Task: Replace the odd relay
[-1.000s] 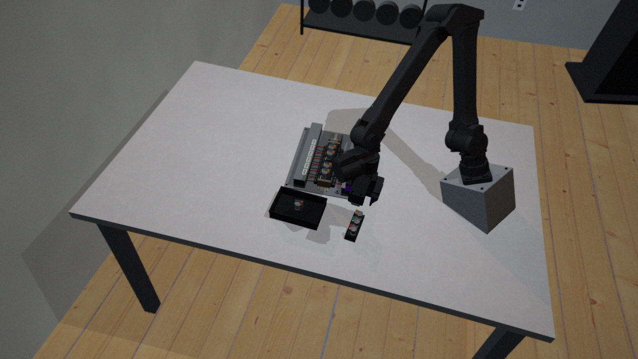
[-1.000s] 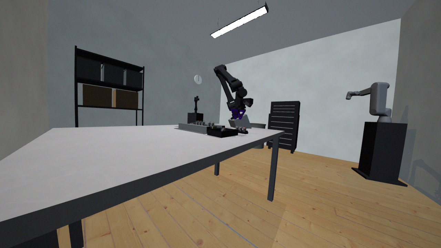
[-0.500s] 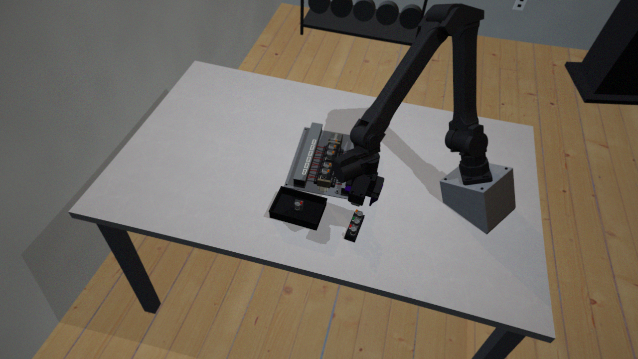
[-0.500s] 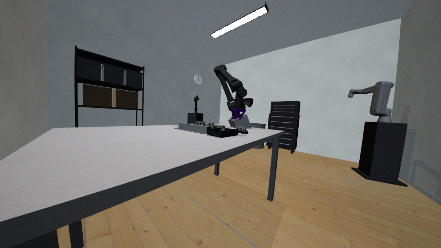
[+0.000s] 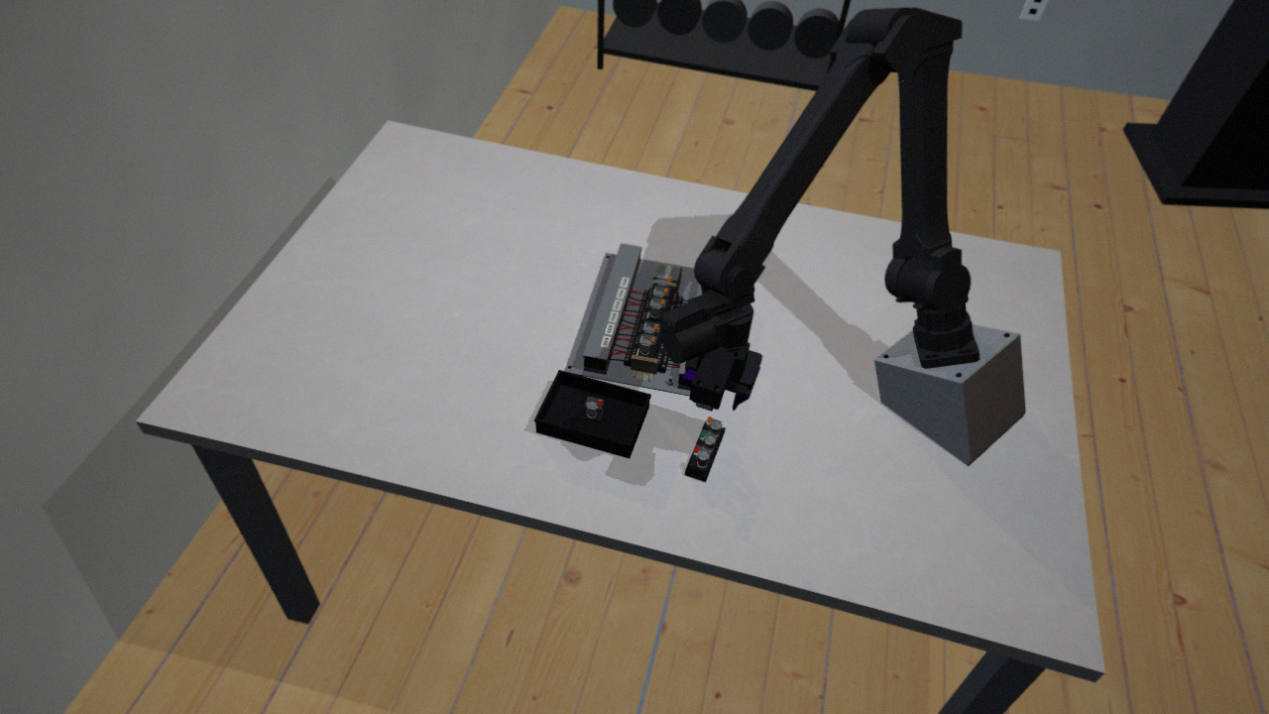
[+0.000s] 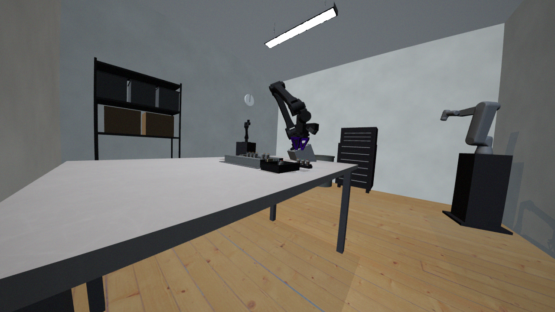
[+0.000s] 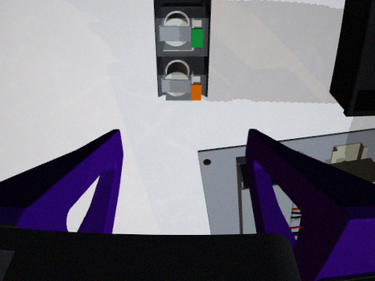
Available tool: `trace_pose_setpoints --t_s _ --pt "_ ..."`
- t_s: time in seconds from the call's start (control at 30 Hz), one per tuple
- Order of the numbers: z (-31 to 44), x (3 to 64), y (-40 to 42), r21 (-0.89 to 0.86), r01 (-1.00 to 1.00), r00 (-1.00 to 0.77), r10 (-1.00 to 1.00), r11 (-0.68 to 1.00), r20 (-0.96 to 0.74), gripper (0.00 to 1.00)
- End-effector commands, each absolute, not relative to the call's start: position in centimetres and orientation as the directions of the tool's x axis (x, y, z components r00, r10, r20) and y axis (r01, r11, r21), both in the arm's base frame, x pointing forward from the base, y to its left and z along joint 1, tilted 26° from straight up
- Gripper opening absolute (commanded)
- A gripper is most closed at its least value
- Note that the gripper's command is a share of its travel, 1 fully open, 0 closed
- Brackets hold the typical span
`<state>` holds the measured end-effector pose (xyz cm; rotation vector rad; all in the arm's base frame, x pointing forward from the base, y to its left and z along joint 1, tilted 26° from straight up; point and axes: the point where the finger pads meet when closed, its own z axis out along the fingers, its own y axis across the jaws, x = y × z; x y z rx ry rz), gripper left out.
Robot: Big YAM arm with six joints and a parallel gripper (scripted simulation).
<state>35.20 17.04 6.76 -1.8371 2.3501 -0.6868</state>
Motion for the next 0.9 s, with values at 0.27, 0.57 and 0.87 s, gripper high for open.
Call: trace_pose_setpoints --t_s 0.27,0.57,0.87 --pt "7.26 35.81 17.65 -0.398 -0.901 -0.27 -0.942 0.175 0.197 0.59" --pt "7.1 35.59 17.48 -0.394 -0.902 -0.269 -0.942 0.174 0.201 0.59" --pt "7.06 35.54 17.45 -0.394 -0.903 -0.269 -0.942 0.174 0.202 0.59"
